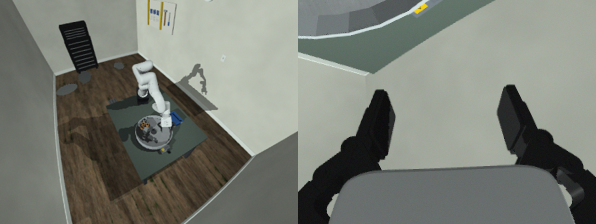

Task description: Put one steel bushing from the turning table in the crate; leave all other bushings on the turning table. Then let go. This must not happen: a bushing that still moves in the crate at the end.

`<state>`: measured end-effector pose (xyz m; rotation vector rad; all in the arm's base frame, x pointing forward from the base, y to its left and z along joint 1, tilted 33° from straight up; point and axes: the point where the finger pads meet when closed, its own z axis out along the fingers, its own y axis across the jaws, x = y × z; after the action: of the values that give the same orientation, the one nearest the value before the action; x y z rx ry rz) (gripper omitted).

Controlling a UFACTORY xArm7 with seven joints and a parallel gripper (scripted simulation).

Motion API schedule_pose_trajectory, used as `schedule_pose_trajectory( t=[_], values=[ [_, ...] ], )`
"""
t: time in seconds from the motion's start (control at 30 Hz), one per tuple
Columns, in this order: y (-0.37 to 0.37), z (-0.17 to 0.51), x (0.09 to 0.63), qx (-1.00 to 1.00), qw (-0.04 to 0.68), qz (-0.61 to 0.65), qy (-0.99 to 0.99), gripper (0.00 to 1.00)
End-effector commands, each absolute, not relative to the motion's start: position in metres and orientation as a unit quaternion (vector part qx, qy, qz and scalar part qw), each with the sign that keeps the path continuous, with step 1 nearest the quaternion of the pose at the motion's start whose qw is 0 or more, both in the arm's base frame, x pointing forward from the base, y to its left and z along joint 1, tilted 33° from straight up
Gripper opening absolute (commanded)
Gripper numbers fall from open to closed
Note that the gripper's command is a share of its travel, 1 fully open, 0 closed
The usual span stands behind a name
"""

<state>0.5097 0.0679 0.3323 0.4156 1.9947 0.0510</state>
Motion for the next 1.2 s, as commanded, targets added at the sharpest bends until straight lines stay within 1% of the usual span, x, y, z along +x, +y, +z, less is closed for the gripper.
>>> schedule_pose_trajectory(
  t=[0.0, 0.07, 0.73, 0.77, 1.17],
  values=[
    [0.095, 0.305, 0.486, 0.118, 0.497, 0.015, 0.859, 1.0],
    [0.101, 0.296, 0.478, 0.103, 0.488, 0.012, 0.867, 1.0],
    [0.102, 0.295, 0.477, 0.102, 0.488, 0.012, 0.867, 1.0],
    [0.113, 0.277, 0.46, 0.071, 0.467, 0.005, 0.882, 1.0],
    [0.113, 0.277, 0.46, 0.071, 0.467, 0.005, 0.882, 1.0]
  ],
)
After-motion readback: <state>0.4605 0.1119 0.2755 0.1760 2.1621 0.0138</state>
